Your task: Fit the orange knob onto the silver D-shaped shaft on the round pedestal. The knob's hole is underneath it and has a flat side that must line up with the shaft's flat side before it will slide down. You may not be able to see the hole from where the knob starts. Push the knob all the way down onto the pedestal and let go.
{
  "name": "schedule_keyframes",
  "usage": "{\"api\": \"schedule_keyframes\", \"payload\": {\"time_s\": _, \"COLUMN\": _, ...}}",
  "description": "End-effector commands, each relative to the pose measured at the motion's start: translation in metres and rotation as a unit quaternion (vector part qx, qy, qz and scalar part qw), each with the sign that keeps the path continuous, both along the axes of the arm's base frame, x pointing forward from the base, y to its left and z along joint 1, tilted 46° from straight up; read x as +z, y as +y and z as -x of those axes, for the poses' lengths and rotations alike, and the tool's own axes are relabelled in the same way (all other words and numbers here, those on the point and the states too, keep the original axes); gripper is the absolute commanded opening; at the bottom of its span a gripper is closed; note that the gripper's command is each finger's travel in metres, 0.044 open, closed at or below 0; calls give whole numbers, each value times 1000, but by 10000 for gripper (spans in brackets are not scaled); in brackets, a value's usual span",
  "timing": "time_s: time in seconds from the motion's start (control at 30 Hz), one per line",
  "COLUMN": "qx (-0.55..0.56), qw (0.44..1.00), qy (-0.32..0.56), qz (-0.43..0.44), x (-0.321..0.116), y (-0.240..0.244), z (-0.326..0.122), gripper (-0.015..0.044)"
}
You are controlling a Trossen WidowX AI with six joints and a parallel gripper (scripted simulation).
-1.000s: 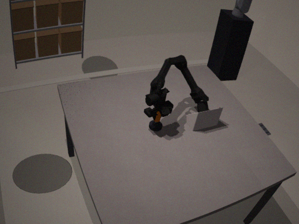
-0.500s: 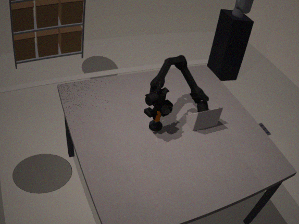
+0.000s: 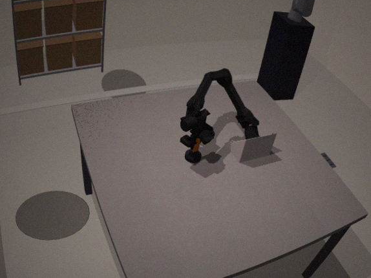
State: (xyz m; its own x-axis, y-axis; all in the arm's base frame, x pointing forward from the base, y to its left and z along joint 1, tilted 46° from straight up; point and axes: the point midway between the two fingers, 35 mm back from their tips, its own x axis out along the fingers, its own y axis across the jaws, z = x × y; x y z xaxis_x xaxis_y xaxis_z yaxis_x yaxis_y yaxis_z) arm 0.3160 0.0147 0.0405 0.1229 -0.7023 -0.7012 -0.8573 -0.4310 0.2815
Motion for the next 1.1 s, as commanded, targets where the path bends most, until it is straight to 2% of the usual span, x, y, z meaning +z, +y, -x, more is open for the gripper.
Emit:
{"api": "schedule_keyframes", "payload": {"time_s": 0.0, "qx": 4, "qw": 1000, "qy": 1, "qz": 1, "x": 0, "y": 0, "z": -1, "gripper": 0}}
{"api": "schedule_keyframes", "payload": {"time_s": 0.43, "qx": 7, "qw": 1000, "qy": 4, "qz": 1, "x": 4, "y": 3, "z": 0, "gripper": 0}}
{"api": "schedule_keyframes", "payload": {"time_s": 0.67, "qx": 77, "qw": 994, "qy": 75, "qz": 14, "x": 4, "y": 3, "z": -1, "gripper": 0}}
{"api": "schedule_keyframes", "payload": {"time_s": 1.07, "qx": 77, "qw": 994, "qy": 75, "qz": 14, "x": 0, "y": -1, "z": -1, "gripper": 0}}
